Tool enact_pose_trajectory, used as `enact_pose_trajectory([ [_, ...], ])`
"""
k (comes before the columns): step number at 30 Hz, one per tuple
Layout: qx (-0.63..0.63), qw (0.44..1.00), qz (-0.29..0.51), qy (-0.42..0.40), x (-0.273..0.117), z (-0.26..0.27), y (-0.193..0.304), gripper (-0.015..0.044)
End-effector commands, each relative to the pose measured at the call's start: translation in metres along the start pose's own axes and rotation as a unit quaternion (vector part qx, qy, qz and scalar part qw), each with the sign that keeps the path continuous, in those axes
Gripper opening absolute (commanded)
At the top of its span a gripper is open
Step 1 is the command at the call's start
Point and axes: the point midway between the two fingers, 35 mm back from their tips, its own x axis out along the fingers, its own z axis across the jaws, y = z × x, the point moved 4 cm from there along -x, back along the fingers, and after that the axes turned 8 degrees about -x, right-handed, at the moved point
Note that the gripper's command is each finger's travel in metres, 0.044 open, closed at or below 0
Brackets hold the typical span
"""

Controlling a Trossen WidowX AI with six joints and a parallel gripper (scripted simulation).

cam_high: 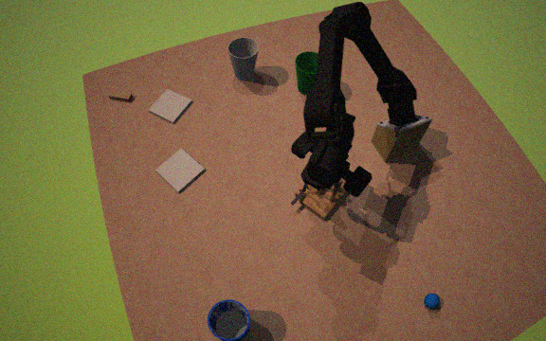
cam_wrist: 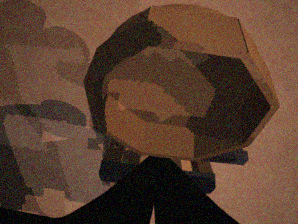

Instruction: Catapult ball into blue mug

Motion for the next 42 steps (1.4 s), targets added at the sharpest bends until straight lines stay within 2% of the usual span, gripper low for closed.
enact_pose_trajectory([
  [1,-0.002,1.000,-0.001,0.002,0.005,-0.001,-0.005,0.0000],
  [42,-0.001,1.000,-0.002,0.004,0.062,-0.006,-0.030,0.0000],
])
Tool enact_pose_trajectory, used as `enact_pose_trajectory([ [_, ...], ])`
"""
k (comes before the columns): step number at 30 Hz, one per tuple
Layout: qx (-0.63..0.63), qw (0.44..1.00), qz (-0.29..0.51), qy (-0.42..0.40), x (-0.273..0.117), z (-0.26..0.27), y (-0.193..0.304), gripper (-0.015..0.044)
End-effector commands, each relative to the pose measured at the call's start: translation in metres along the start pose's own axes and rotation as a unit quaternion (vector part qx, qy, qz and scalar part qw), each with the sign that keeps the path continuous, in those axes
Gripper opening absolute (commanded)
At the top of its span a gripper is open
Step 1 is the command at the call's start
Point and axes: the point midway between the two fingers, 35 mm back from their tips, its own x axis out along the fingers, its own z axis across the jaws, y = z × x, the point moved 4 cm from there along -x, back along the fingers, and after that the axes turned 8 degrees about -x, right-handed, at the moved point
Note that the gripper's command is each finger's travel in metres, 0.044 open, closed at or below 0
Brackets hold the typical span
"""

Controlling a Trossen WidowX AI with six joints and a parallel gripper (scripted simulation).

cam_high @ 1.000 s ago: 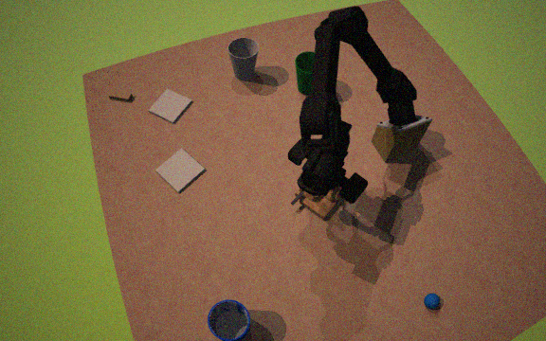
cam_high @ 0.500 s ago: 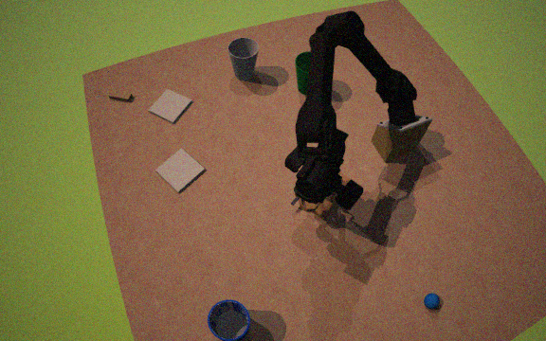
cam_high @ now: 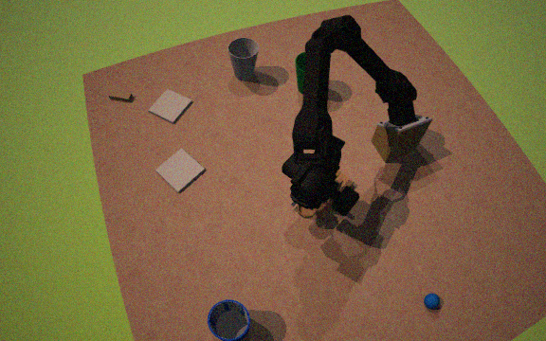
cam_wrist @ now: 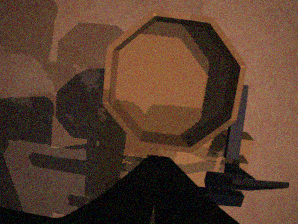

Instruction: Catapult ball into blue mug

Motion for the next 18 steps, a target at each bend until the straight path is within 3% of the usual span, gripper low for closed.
enact_pose_trajectory([
  [1,-0.002,1.000,0.001,0.003,0.009,0.000,-0.002,0.0000],
  [14,-0.002,1.000,0.002,0.003,0.028,-0.001,-0.003,0.0000],
  [18,0.001,1.000,-0.004,0.002,0.018,-0.001,-0.004,0.0000],
])
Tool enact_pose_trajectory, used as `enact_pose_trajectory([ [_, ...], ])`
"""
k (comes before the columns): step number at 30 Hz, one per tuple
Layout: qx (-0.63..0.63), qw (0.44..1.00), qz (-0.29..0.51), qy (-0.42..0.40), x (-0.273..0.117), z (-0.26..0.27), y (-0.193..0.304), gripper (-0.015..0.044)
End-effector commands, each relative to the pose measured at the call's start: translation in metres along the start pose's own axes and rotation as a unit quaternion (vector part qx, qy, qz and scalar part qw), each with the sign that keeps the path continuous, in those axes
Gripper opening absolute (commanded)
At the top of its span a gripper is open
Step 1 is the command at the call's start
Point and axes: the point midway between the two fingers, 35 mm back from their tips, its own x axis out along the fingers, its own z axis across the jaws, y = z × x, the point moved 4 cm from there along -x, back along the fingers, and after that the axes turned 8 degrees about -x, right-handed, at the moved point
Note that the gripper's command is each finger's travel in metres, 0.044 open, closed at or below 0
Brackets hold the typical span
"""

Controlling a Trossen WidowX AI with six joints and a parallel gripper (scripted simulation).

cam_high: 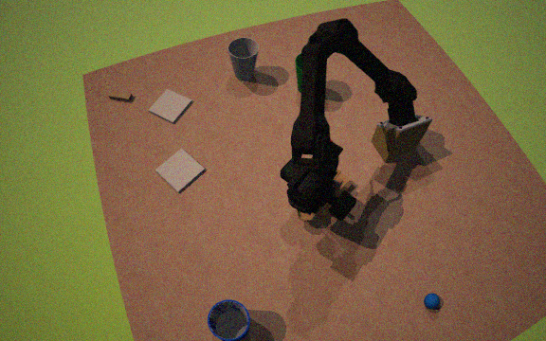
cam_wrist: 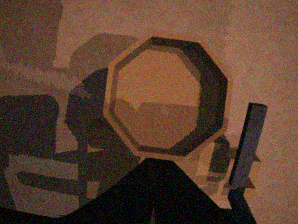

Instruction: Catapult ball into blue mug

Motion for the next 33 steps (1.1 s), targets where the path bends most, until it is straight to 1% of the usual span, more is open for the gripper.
enact_pose_trajectory([
  [1,0.000,1.000,0.000,0.000,-0.001,0.000,0.000,0.0000],
  [5,0.000,1.000,0.000,0.000,-0.001,0.000,0.000,0.0000],
  [7,0.000,1.000,0.000,0.000,-0.006,0.000,-0.004,0.0053],
  [12,-0.002,1.000,0.005,0.001,-0.042,-0.003,-0.025,0.0184],
  [13,-0.002,1.000,0.005,0.001,-0.044,-0.003,-0.025,0.0210],
  [14,-0.004,1.000,0.008,0.002,-0.029,-0.003,-0.017,0.0236],
  [18,-0.004,1.000,0.007,0.002,-0.032,-0.003,-0.018,0.0341],
  [20,-0.004,1.000,0.005,0.002,-0.054,-0.003,-0.021,0.0394],
  [22,-0.003,1.000,0.002,0.001,-0.089,-0.002,-0.022,0.0440],
  [24,-0.002,1.000,0.001,0.001,-0.121,-0.002,-0.019,0.0440],
  [26,-0.001,1.000,0.000,0.002,-0.132,-0.001,-0.017,0.0440],
  [27,-0.001,1.000,0.000,0.002,-0.132,-0.001,-0.017,0.0440],
  [28,-0.008,1.000,0.003,0.005,-0.113,0.001,-0.018,0.0440],
  [33,-0.006,1.000,0.005,0.003,-0.107,0.004,0.016,0.0440],
])
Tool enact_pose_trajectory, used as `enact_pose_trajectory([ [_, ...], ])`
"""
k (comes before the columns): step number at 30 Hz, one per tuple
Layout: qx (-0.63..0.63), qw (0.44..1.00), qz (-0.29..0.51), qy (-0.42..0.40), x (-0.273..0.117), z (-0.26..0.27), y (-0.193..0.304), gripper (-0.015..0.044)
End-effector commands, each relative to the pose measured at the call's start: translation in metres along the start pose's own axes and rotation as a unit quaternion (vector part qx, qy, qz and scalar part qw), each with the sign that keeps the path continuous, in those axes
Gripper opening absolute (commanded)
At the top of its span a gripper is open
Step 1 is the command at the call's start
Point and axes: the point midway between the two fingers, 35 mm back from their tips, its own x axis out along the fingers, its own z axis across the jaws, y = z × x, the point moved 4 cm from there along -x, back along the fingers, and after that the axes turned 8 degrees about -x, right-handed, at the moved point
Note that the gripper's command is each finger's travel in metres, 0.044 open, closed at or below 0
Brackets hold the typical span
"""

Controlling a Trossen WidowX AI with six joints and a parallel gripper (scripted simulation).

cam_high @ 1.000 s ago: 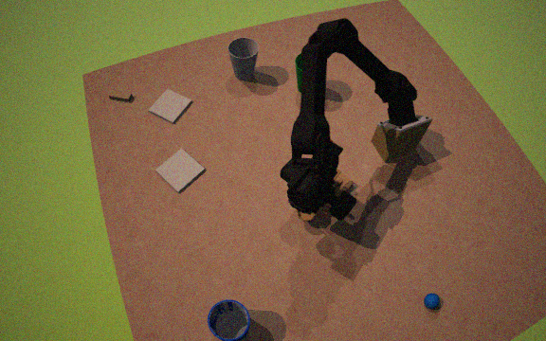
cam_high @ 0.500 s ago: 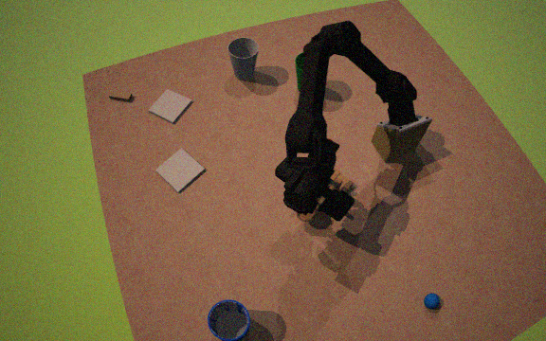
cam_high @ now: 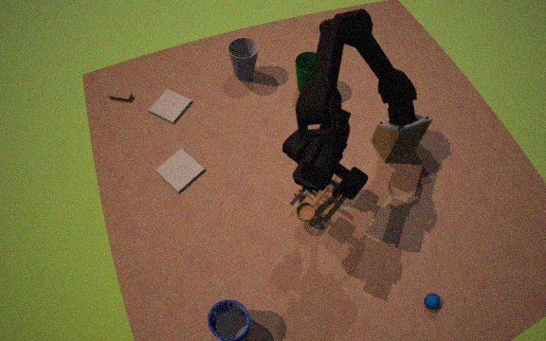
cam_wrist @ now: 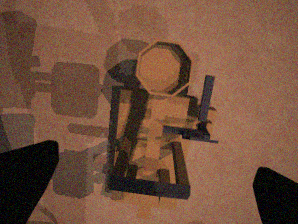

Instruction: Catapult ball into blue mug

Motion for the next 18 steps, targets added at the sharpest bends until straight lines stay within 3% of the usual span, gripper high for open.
enact_pose_trajectory([
  [1,-0.001,1.000,0.010,-0.002,0.010,0.004,0.028,0.0440],
  [9,0.003,1.000,0.013,-0.004,0.030,0.013,0.094,0.0440],
  [13,0.003,1.000,0.013,-0.004,0.034,0.014,0.095,0.0440],
  [18,0.003,1.000,0.014,-0.003,0.078,0.014,0.096,0.0440],
])
